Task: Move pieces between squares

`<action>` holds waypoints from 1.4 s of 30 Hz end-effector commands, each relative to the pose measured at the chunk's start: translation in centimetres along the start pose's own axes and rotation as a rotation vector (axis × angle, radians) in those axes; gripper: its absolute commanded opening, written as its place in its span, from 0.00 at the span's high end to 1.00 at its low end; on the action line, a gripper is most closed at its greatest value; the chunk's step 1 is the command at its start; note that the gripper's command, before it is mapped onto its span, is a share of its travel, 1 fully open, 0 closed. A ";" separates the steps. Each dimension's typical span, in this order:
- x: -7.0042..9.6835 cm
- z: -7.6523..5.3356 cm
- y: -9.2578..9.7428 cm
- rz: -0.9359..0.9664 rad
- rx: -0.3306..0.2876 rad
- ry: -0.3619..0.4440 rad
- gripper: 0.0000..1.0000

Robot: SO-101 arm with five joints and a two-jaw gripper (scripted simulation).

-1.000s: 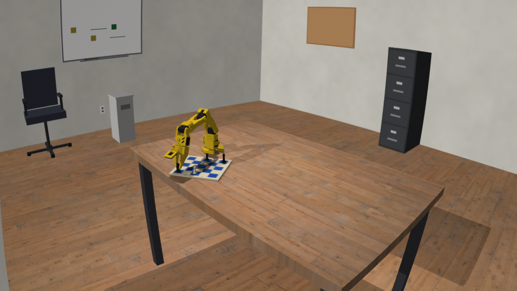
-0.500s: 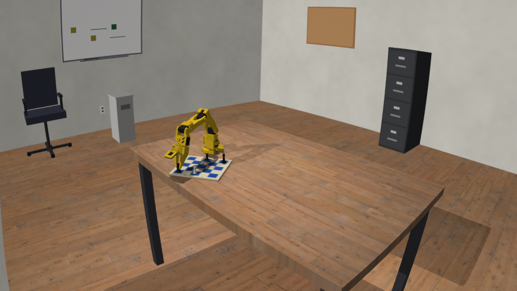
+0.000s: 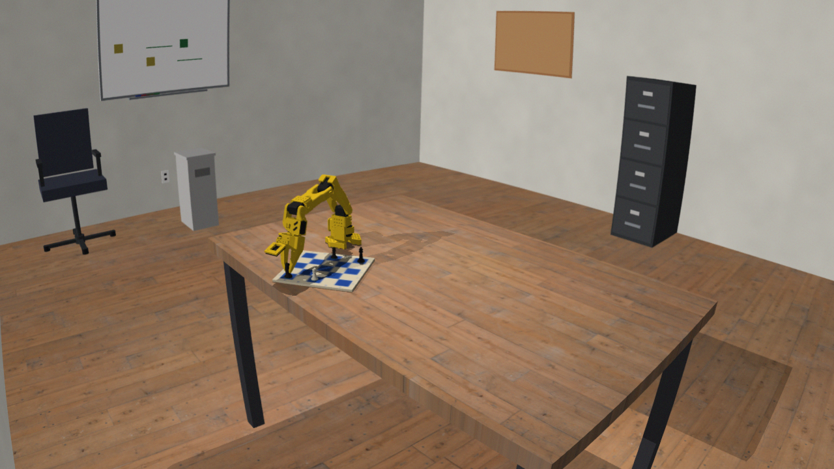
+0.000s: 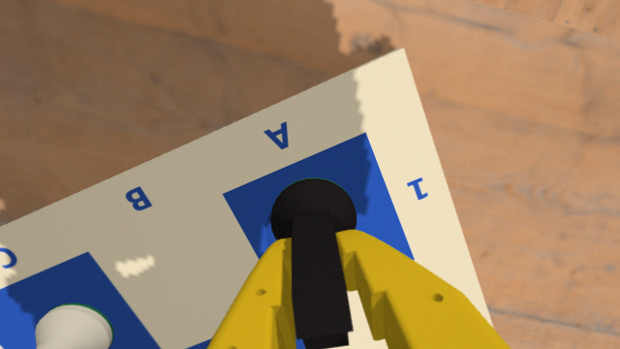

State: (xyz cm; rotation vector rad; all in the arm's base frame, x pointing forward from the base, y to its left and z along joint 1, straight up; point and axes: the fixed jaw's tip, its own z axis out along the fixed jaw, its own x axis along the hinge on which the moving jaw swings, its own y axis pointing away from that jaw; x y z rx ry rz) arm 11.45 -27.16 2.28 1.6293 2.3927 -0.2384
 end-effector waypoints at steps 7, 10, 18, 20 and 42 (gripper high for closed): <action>0.0 -0.3 -0.2 0.007 0.001 -0.007 1.00; -0.1 -0.5 -0.3 0.007 0.002 -0.007 1.00; -0.3 -1.4 -0.4 0.007 0.003 -0.007 1.00; -0.4 -1.6 -0.4 0.007 0.003 -0.007 1.00; -1.2 -4.9 -0.4 0.007 0.003 -0.007 1.00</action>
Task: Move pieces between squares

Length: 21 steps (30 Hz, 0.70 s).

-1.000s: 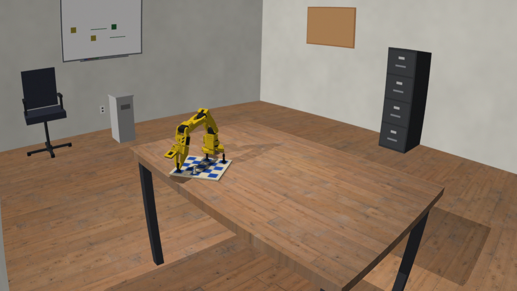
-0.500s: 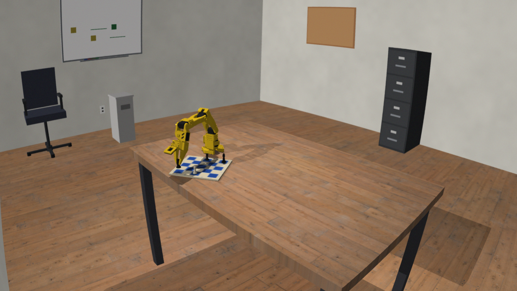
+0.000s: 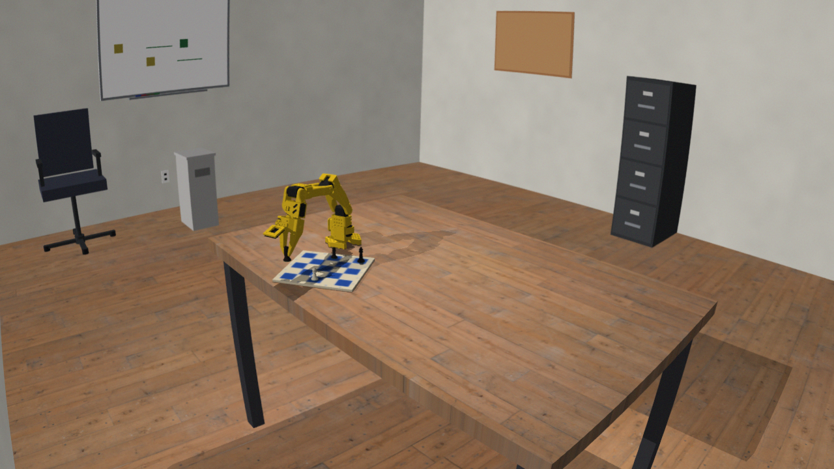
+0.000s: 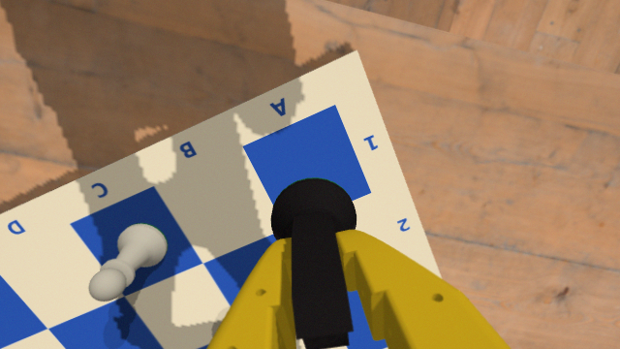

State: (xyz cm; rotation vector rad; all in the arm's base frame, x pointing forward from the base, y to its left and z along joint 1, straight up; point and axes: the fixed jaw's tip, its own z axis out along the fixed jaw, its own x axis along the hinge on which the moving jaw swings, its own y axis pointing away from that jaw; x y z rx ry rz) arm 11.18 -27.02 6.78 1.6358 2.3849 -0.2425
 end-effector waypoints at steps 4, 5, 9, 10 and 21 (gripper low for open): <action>-0.2 -0.7 -0.2 0.001 0.001 -0.003 1.00; -0.2 -0.8 -0.2 0.001 0.001 -0.003 1.00; -0.2 -0.8 -0.2 0.001 0.001 -0.003 1.00; -0.2 -0.8 -0.2 0.001 0.001 -0.003 1.00; 0.7 -1.1 0.5 -0.026 -0.007 -0.002 1.00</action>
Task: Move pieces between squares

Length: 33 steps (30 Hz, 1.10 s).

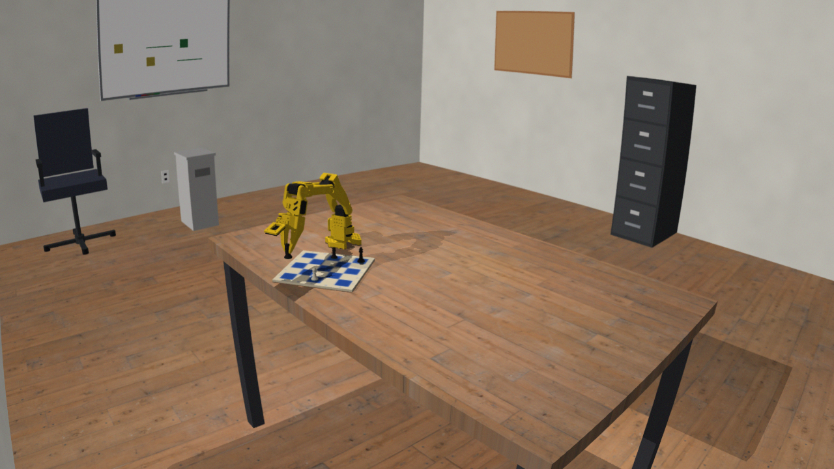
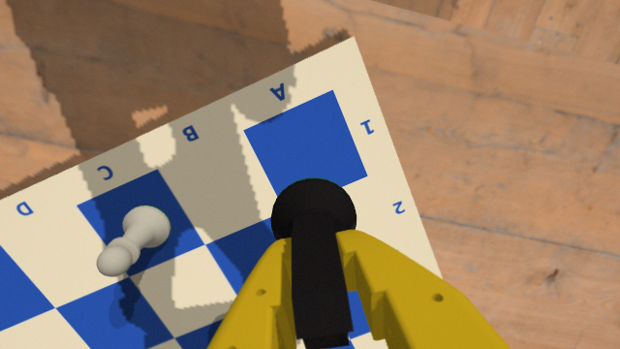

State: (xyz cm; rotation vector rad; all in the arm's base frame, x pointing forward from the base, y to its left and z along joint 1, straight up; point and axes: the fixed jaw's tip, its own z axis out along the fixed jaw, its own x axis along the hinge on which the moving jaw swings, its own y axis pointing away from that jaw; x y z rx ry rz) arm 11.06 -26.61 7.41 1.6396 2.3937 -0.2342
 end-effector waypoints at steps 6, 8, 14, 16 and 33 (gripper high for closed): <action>2.5 -0.8 2.1 -0.084 -0.024 -0.011 1.00; 3.1 -1.0 2.5 -0.101 -0.028 -0.010 1.00; 6.8 -1.9 5.4 -0.242 -0.069 -0.007 1.00; 8.2 -2.3 6.4 -0.302 -0.086 -0.006 1.00; 14.7 -4.1 11.4 -0.671 -0.192 -0.004 1.00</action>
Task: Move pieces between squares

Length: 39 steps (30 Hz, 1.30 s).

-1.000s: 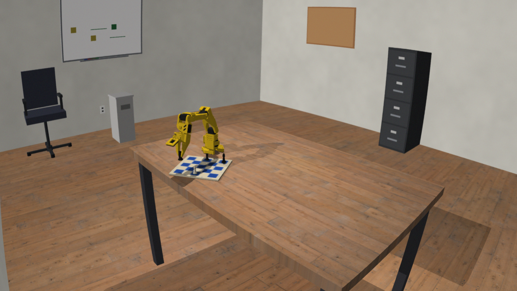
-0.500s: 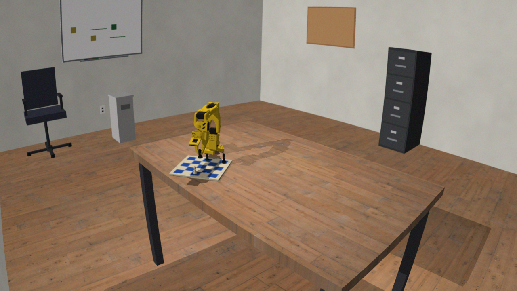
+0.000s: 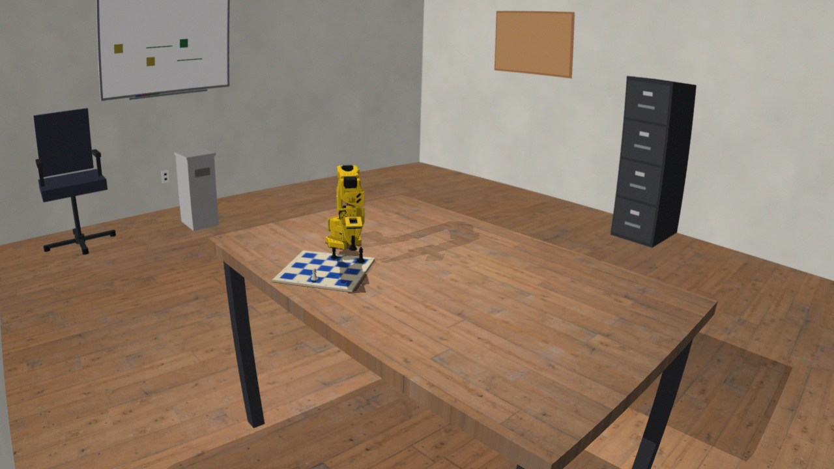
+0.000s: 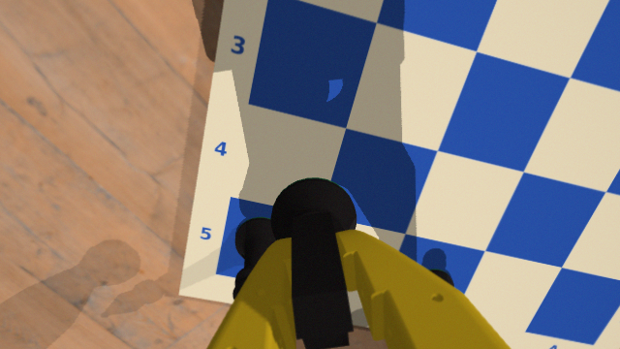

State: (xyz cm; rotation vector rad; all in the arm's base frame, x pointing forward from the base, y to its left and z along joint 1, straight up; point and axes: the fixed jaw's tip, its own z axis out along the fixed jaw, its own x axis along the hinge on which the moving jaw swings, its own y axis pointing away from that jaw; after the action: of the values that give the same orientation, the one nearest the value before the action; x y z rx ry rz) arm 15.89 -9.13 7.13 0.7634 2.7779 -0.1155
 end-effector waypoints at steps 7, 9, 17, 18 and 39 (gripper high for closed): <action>0.2 -0.2 1.1 -0.045 -0.017 -0.013 1.00; 0.2 -0.2 1.1 -0.045 -0.017 -0.013 1.00; 0.1 -0.3 1.0 -0.038 -0.015 -0.013 1.00; 0.1 -0.3 1.0 -0.038 -0.015 -0.013 1.00; 0.0 -0.3 0.8 -0.031 -0.013 -0.013 1.00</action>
State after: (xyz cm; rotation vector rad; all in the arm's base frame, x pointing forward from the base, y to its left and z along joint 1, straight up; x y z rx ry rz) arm 16.31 -8.30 7.33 0.6949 2.7811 -0.1096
